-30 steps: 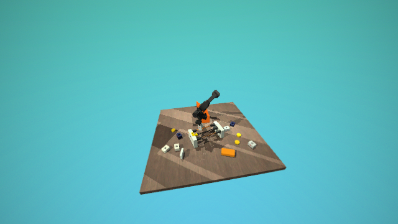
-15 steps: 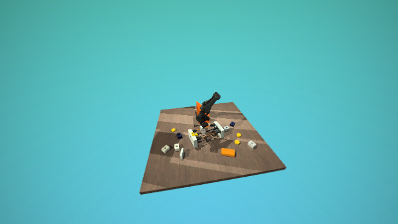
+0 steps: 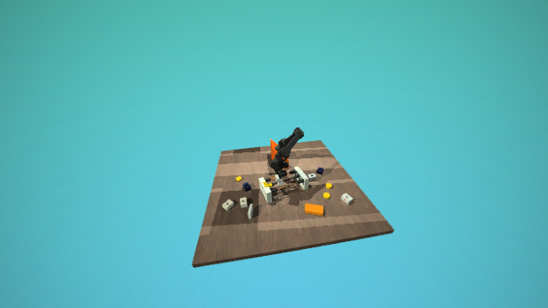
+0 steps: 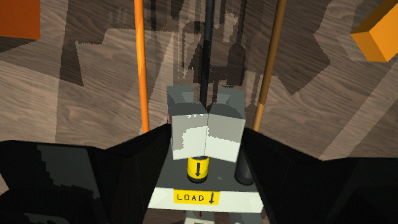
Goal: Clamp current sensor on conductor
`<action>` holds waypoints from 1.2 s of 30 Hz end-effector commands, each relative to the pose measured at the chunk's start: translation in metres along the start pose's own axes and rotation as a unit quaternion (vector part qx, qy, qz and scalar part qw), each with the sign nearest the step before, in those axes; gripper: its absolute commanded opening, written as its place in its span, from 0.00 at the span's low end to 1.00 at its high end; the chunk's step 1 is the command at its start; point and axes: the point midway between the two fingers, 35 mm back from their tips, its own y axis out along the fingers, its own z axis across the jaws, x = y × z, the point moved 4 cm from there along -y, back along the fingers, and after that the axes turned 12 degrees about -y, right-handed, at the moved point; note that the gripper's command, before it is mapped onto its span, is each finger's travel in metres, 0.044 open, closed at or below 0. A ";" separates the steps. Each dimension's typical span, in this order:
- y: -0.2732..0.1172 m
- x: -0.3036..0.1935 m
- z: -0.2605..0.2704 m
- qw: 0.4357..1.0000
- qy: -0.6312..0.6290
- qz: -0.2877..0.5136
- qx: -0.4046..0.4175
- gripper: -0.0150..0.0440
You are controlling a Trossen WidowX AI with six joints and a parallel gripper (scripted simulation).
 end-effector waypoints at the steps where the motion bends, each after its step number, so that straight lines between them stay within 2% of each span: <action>1: 0.007 -0.001 0.001 1.000 0.006 -0.003 -0.001 0.25; 21: 0.040 0.000 0.002 1.000 0.006 -0.004 -0.002 0.25; 36: 0.036 0.001 0.000 1.000 0.000 -0.002 -0.001 0.25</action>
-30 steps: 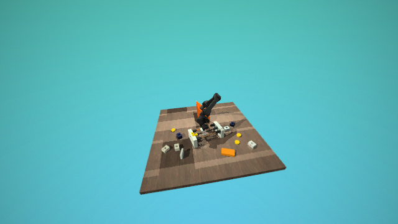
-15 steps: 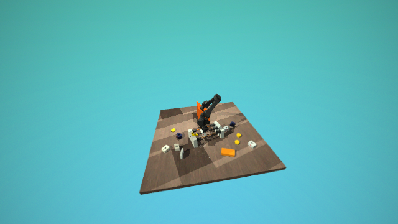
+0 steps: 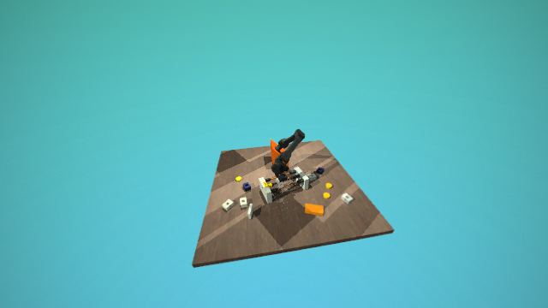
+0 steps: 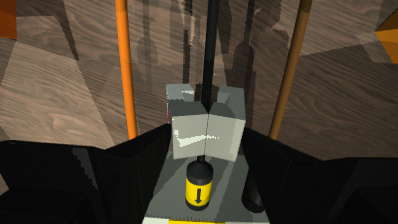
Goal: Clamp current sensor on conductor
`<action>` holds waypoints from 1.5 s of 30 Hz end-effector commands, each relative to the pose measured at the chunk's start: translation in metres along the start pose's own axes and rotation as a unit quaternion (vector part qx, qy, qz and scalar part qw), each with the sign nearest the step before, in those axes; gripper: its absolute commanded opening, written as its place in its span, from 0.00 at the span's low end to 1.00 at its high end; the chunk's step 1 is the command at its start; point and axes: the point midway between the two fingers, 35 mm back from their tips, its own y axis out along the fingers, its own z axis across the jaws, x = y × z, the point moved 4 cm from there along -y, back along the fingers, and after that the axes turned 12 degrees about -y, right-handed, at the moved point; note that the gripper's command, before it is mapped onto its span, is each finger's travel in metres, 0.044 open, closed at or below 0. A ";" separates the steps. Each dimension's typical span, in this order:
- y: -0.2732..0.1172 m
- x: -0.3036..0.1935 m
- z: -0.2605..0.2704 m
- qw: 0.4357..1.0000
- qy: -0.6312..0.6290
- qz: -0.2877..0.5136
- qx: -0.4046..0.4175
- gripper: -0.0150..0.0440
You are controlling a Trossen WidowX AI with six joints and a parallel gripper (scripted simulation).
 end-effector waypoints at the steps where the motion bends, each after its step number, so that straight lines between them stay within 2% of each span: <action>1: -0.001 0.000 0.000 1.000 -0.001 0.001 -0.001 0.25; 31: -0.001 0.000 0.000 1.000 -0.001 0.001 -0.001 0.25; 45: -0.001 0.000 0.000 1.000 -0.001 0.001 -0.001 0.88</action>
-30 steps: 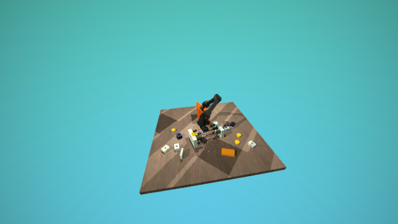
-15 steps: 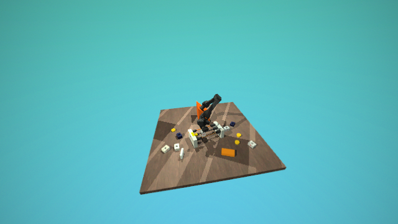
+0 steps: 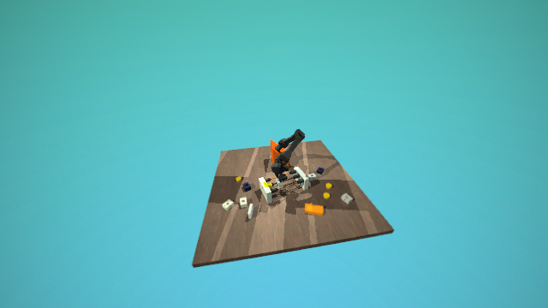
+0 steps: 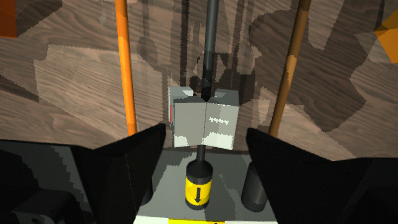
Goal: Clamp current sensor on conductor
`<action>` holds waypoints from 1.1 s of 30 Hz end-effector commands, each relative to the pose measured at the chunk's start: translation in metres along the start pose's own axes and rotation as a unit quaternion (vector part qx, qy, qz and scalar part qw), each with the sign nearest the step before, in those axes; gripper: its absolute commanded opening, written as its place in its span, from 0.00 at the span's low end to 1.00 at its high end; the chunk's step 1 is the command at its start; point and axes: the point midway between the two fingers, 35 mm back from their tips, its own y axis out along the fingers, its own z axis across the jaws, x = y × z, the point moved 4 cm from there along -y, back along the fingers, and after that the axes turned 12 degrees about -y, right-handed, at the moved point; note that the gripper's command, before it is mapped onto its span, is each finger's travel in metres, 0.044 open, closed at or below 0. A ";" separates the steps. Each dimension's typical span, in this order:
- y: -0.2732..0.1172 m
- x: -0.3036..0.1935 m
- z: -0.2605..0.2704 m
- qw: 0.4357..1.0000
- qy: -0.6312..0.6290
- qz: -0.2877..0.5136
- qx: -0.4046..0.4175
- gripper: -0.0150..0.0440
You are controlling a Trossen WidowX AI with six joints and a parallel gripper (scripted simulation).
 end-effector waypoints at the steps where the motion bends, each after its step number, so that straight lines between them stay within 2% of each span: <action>1: -0.001 0.000 0.000 1.000 -0.001 0.001 -0.001 0.92; 3: -0.001 0.000 0.000 1.000 -0.001 0.001 -0.001 1.00; 11: 0.001 0.000 0.000 1.000 -0.001 0.000 0.000 1.00; 16: 0.042 0.000 0.000 1.000 0.005 -0.004 0.005 1.00; 33: 0.060 0.000 0.000 1.000 0.005 -0.005 0.005 1.00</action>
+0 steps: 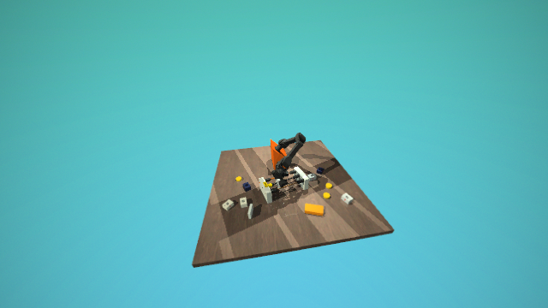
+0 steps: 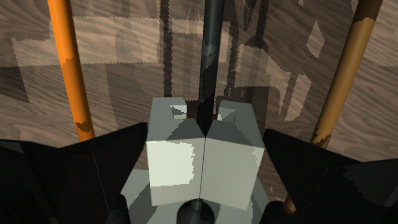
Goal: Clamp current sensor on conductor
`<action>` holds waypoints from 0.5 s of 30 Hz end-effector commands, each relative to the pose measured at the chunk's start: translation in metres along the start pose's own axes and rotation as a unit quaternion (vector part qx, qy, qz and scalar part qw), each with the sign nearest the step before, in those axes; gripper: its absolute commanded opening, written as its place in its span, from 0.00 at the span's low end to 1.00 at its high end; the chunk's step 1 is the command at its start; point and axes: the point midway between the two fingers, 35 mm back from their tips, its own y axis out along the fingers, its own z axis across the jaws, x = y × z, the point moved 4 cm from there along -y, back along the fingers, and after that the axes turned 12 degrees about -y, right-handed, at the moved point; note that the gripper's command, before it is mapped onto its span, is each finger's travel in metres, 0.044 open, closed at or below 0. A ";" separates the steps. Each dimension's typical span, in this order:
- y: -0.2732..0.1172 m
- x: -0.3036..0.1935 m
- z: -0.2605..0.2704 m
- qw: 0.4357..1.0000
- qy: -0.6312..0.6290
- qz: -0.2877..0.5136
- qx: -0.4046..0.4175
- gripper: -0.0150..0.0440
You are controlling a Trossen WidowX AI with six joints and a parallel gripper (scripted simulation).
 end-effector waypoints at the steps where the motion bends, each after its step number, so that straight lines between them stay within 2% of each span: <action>1: 0.009 -0.001 0.003 1.000 0.007 -0.005 0.002 1.00; 11: 0.019 0.000 0.004 1.000 0.007 -0.005 0.002 1.00; 15: 0.016 0.001 0.001 1.000 0.001 -0.002 0.001 0.95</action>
